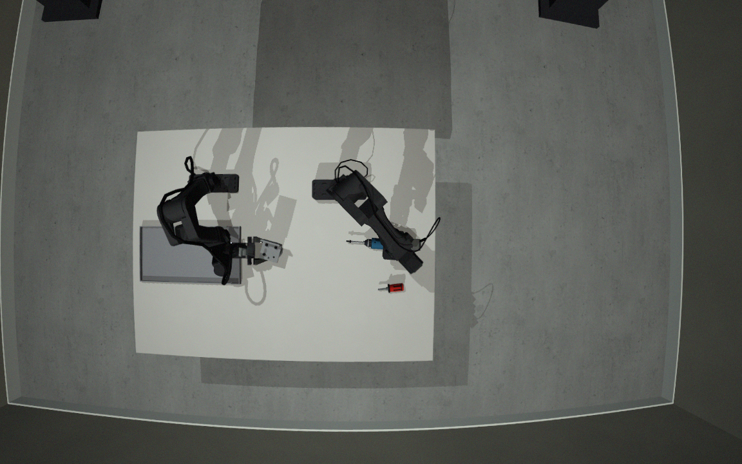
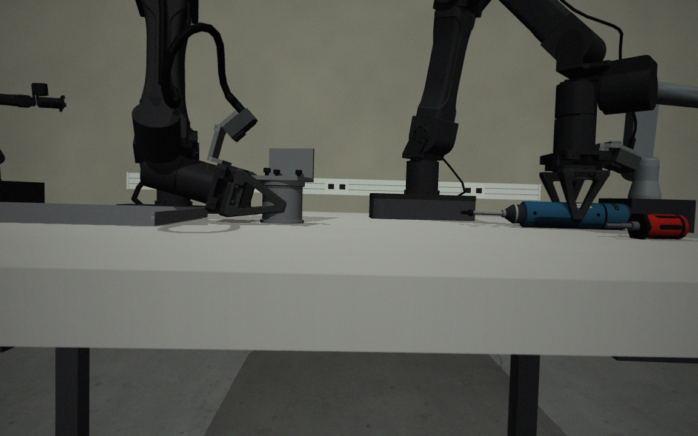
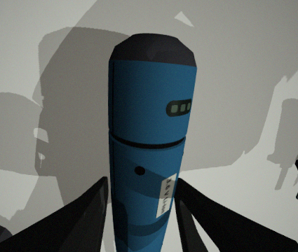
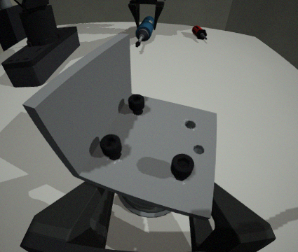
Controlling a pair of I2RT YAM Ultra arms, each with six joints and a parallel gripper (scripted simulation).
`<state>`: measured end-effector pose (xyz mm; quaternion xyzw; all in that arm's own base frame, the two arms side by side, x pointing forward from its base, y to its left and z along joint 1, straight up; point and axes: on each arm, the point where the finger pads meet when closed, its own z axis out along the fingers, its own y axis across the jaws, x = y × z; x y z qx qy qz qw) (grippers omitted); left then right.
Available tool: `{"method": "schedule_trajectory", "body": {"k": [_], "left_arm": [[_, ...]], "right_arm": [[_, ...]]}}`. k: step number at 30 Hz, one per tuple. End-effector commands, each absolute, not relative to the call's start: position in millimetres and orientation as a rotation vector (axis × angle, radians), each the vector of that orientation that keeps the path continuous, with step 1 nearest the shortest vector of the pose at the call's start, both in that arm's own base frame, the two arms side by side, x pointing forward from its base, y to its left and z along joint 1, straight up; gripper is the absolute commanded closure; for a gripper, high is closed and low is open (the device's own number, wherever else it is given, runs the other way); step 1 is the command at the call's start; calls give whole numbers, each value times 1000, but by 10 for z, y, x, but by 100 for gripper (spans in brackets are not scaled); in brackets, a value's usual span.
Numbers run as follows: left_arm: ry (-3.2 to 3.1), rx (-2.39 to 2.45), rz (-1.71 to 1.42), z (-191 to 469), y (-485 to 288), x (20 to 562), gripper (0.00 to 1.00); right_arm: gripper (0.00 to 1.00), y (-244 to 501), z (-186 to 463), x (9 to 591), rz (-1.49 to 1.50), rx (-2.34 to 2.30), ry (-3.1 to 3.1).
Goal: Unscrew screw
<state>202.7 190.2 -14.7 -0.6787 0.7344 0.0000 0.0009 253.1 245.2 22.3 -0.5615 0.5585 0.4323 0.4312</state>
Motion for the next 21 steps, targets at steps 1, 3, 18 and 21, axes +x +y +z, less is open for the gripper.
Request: {"method": "schedule_trajectory", "body": {"k": [1, 3, 18, 21], "left_arm": [[2302, -2118, -1, -119, 1912, 2049, 51], [2302, -2118, -1, -119, 1912, 2049, 51], [2302, -2118, -1, -119, 1912, 2049, 43], [2302, -2118, -1, -119, 1912, 2049, 43]], "right_arm": [[41, 2492, 282, 2489, 1091, -1415, 1360], [41, 2492, 282, 2489, 1091, -1415, 1360], [41, 2492, 282, 2489, 1091, -1415, 1360], [41, 2492, 282, 2489, 1091, -1415, 1360]]}}
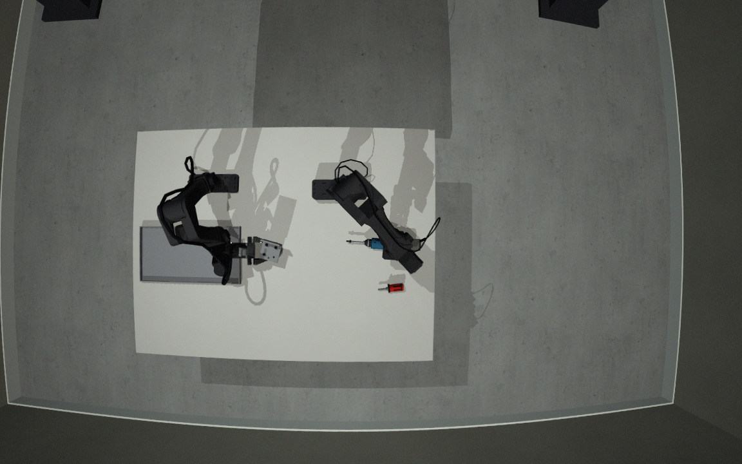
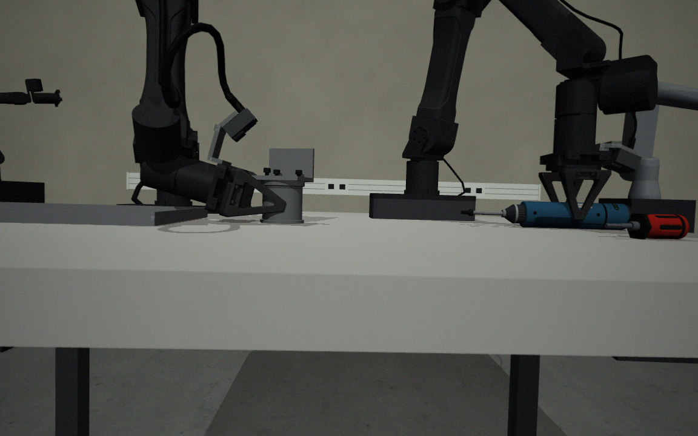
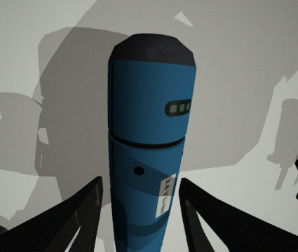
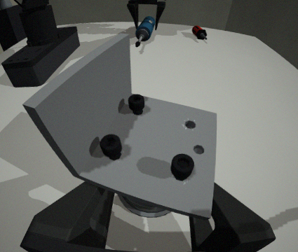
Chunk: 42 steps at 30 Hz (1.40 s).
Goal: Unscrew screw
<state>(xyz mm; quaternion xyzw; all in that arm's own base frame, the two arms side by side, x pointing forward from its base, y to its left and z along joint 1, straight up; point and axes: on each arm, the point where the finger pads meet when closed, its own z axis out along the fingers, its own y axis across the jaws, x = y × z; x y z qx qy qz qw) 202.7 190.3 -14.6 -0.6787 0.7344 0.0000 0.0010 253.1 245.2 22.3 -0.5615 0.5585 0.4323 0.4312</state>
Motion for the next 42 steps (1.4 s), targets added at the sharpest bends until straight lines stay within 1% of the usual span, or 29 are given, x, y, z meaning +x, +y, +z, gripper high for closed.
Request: {"method": "schedule_trajectory", "body": {"k": [1, 6, 7, 40, 42], "left_arm": [[2302, -2118, -1, -119, 1912, 2049, 43], [2302, -2118, -1, -119, 1912, 2049, 43], [2302, -2118, -1, -119, 1912, 2049, 35], [2302, -2118, -1, -119, 1912, 2049, 35], [2292, -2091, -5, 17, 1946, 2114, 35]], "right_arm": [[41, 2492, 282, 2489, 1091, -1415, 1360], [41, 2492, 282, 2489, 1091, -1415, 1360], [41, 2492, 282, 2489, 1091, -1415, 1360], [41, 2492, 282, 2489, 1091, -1415, 1360], [41, 2492, 282, 2489, 1091, -1415, 1360]]}}
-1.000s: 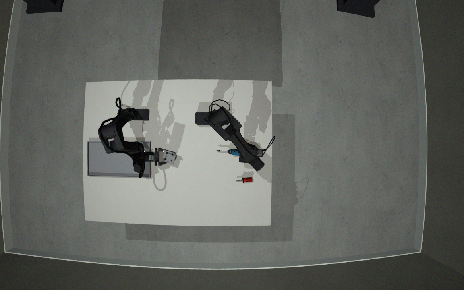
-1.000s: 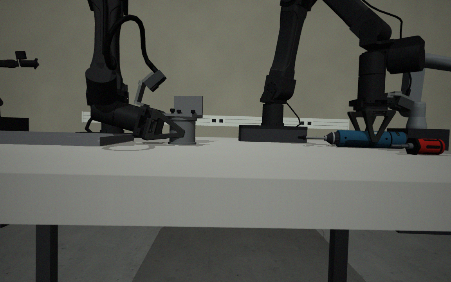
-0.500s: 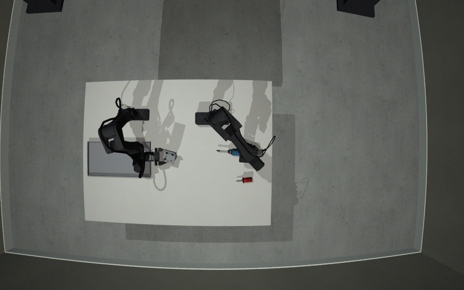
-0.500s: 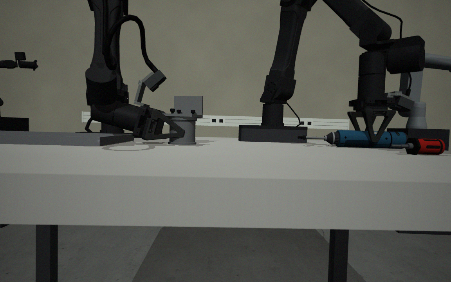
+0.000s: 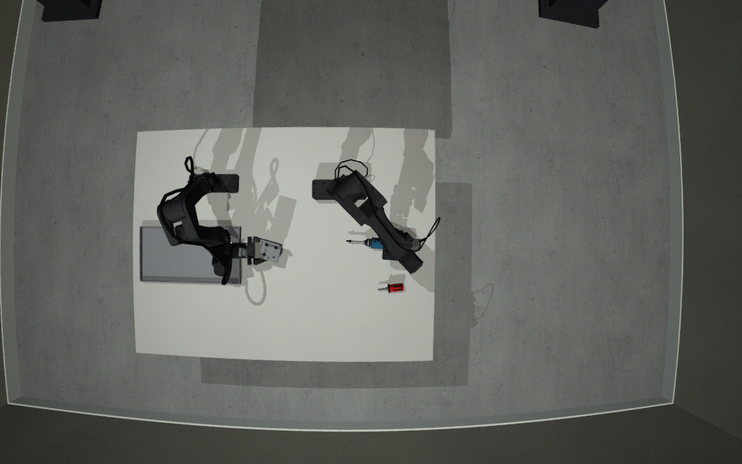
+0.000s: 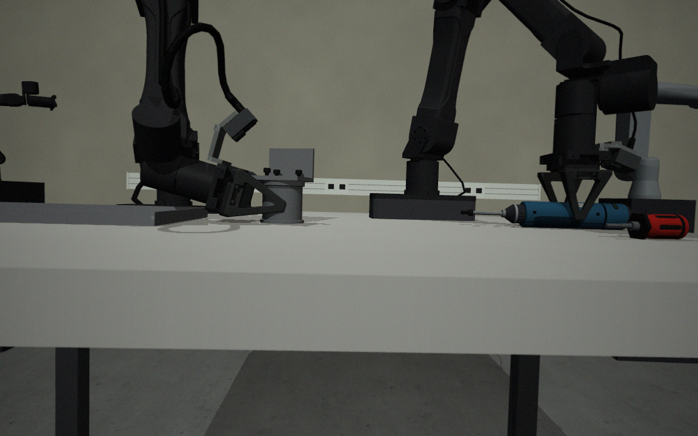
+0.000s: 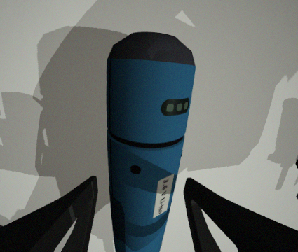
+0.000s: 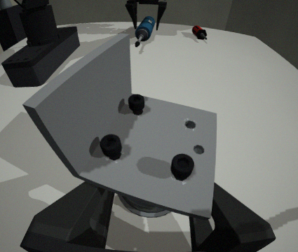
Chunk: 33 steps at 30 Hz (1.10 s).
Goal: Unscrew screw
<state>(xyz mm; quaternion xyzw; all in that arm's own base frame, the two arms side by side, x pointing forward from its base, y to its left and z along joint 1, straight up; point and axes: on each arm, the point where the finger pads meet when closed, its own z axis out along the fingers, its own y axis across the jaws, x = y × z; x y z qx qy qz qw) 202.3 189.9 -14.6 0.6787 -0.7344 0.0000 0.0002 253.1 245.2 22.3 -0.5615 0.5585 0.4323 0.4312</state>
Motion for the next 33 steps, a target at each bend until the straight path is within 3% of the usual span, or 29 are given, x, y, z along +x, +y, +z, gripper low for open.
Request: {"method": "schedule_trajectory", "body": {"k": [1, 33], "left_arm": [[-2347, 2146, 4, 38, 1947, 2111, 35], [-2319, 2168, 0, 479, 1974, 2049, 35]], "right_arm": [[41, 2492, 282, 2489, 1091, -1415, 1360], [41, 2492, 282, 2489, 1091, -1415, 1360]]}}
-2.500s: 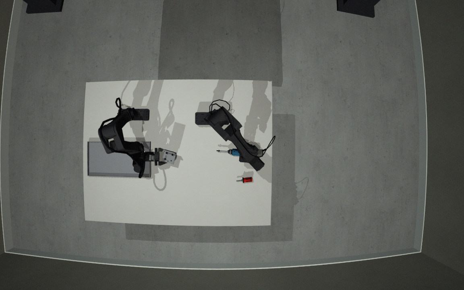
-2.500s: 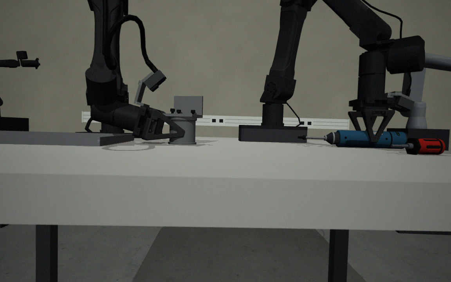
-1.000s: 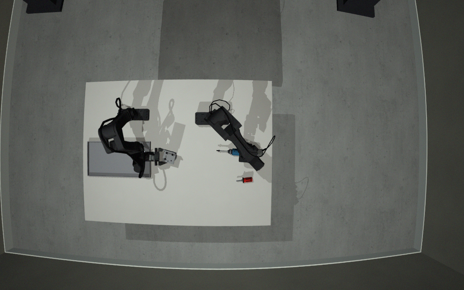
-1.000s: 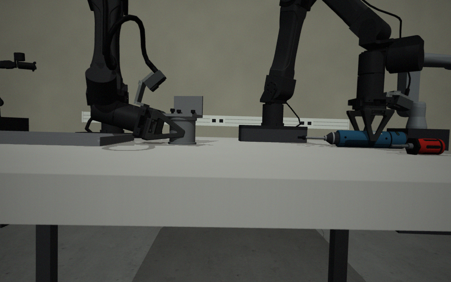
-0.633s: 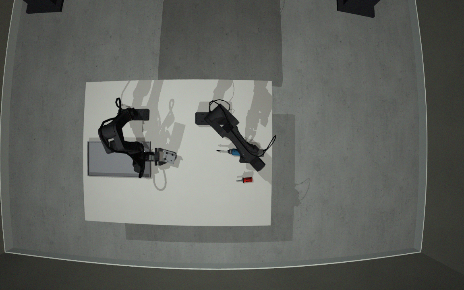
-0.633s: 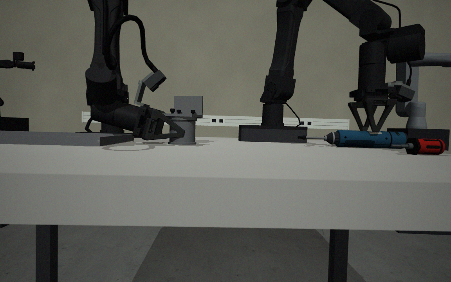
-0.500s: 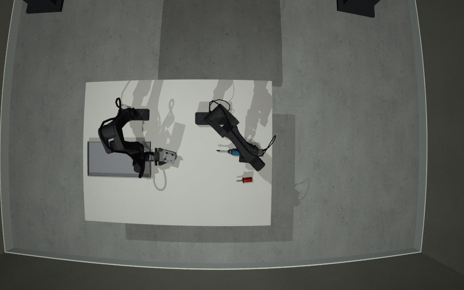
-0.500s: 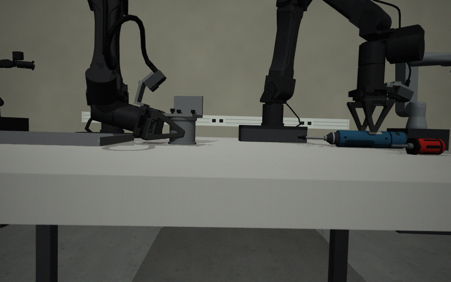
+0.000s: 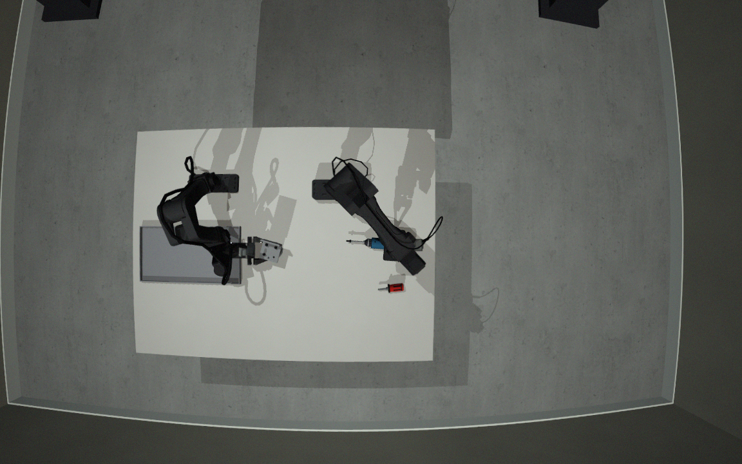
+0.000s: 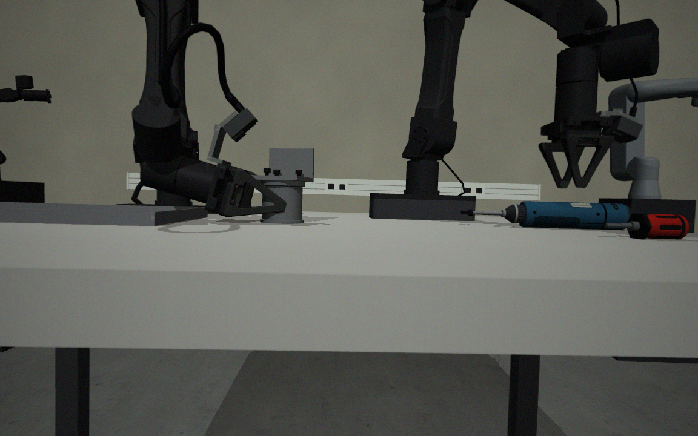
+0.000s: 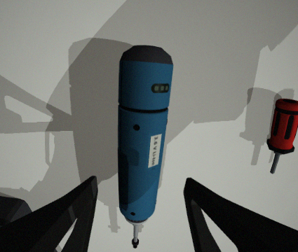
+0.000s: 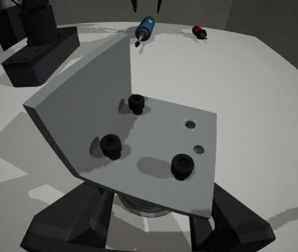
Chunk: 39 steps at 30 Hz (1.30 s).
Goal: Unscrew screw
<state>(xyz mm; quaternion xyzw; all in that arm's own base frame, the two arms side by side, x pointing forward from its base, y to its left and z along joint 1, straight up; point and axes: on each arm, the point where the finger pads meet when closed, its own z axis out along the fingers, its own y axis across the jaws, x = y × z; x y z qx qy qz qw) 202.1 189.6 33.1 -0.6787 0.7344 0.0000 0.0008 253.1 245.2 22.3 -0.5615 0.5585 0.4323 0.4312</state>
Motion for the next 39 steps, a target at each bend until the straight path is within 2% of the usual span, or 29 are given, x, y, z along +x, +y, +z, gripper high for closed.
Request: {"method": "schedule_trajectory", "body": {"k": [1, 16, 17, 33, 34, 39], "left_arm": [[2268, -2123, 1, 492, 1975, 2050, 35], [2270, -2121, 1, 552, 1974, 2046, 35], [2270, -2121, 1, 552, 1974, 2046, 35], [2267, -2119, 1, 552, 1980, 2052, 35], [2267, -2119, 1, 552, 1980, 2052, 35], [2267, -2119, 1, 552, 1980, 2052, 35]], "right_arm": [[41, 2492, 282, 2489, 1091, -1415, 1360], [41, 2492, 282, 2489, 1091, -1415, 1360], [32, 2492, 282, 2489, 1091, -1415, 1360], [32, 2492, 282, 2489, 1091, -1415, 1360], [23, 2492, 282, 2489, 1091, -1415, 1360], [23, 2492, 282, 2489, 1091, -1415, 1360]]}}
